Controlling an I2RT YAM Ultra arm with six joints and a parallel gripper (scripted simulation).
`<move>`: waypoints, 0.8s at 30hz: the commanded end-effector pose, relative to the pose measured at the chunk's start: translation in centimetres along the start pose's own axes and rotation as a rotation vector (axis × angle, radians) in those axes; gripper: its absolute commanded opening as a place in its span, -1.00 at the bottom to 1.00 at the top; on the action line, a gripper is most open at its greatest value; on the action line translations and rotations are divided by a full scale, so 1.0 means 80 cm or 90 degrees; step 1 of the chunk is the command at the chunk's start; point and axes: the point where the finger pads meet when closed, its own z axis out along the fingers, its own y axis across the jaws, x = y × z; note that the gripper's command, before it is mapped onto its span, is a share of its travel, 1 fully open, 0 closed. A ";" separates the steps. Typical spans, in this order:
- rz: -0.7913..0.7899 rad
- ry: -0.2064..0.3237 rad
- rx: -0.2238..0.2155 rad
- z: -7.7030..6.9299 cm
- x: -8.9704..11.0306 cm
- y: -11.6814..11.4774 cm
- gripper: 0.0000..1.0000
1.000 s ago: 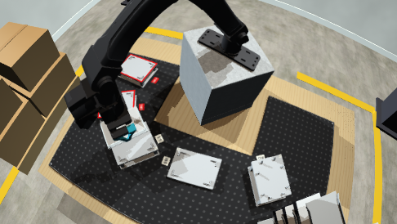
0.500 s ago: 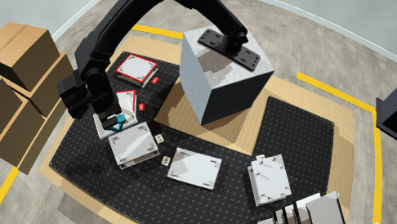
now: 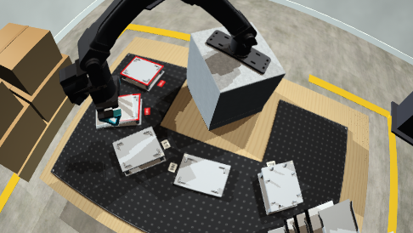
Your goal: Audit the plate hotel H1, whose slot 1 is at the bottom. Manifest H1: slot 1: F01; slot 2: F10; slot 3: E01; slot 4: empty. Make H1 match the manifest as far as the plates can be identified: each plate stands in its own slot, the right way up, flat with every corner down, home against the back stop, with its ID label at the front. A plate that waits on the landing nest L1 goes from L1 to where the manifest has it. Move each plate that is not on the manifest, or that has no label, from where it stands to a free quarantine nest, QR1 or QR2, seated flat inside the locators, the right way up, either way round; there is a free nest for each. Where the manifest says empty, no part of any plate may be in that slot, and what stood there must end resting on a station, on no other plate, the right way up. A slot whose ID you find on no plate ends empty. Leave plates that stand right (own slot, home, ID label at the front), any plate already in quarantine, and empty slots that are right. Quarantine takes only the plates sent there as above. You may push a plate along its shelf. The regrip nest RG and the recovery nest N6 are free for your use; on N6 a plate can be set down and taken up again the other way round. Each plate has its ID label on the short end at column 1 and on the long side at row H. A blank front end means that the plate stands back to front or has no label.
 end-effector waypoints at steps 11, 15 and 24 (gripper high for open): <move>0.090 -0.012 -0.002 -0.008 -0.012 -0.049 0.72; 0.090 -0.012 -0.002 -0.008 -0.015 -0.065 0.72; 0.090 -0.012 -0.001 -0.008 -0.019 -0.094 0.72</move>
